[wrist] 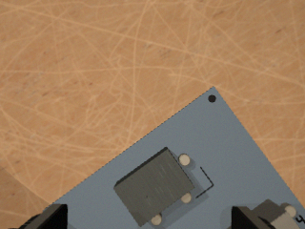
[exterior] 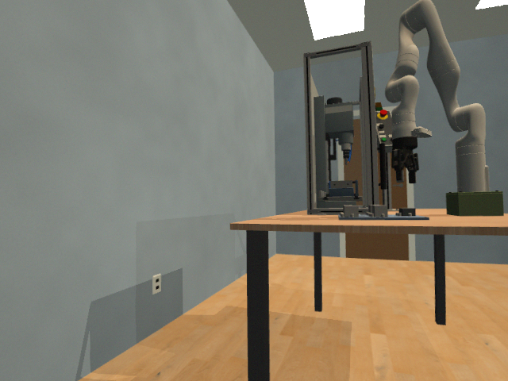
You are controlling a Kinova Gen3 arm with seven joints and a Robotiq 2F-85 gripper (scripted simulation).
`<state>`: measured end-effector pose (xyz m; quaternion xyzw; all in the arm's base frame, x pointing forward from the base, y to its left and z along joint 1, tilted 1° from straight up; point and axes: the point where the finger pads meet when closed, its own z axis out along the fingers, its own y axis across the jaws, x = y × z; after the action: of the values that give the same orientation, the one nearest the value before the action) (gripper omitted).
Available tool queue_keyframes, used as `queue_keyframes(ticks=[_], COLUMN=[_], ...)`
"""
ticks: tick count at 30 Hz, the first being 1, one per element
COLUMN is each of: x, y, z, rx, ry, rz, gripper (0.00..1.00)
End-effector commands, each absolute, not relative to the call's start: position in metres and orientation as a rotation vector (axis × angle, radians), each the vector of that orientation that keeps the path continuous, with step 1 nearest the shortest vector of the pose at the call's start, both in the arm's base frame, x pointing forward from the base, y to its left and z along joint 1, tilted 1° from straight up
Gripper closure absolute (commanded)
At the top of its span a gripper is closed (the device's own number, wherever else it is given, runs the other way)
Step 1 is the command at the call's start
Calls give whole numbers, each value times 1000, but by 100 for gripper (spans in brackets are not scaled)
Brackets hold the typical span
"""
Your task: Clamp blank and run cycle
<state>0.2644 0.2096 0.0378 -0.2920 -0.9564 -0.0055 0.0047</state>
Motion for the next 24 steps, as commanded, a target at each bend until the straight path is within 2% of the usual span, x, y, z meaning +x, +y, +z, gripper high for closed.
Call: queue_keyframes(ticks=[1, 12, 17, 24], x=[264, 264, 264, 264], y=[211, 211, 212, 212], z=[38, 38, 38, 38], rx=[-1070, -1070, -1391, -1391], ry=[-2950, -2950, -2810, -2810], rz=[-17, -17, -15, -15], gripper=[0, 0, 0, 0])
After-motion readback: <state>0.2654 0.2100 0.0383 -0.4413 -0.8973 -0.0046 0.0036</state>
